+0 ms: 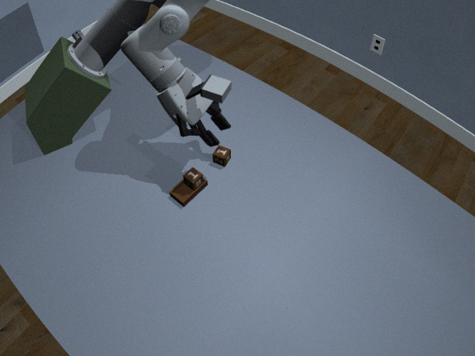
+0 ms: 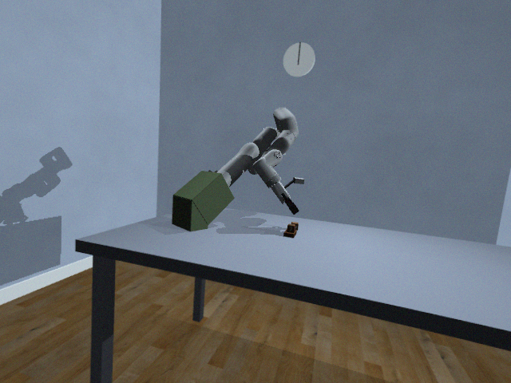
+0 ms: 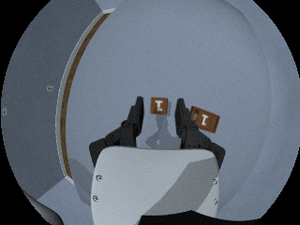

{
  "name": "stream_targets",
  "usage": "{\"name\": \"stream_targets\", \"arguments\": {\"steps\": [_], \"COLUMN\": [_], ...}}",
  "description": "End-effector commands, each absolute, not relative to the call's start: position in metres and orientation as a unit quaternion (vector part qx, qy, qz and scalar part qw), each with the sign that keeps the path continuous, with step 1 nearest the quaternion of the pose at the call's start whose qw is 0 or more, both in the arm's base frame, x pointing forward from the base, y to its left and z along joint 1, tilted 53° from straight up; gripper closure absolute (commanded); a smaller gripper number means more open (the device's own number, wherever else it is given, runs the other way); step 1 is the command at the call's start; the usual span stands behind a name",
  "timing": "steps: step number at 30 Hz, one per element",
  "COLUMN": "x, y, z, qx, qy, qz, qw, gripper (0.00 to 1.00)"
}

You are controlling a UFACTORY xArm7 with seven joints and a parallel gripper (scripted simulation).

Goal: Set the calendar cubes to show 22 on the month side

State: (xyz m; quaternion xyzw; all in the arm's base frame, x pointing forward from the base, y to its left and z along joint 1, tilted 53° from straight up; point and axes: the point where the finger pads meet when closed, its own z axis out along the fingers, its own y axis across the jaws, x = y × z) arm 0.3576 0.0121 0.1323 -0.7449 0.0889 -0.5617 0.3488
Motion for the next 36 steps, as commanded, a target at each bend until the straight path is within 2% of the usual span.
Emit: {"name": "stream_targets", "arguments": {"steps": [1,15,36], "x": [0.3580,0.3567,0.3568], "y": [0.0137,0.0144,0.0143], "z": [0.1319,0.1288,0.1283], "qx": [-0.736,-0.673,-0.671], "qy": [0.092,0.129,0.130], "qz": [-0.571,-0.646,-0.648], "qw": [0.352,0.337,0.335], "gripper": [0.51,0.51,0.51]}}
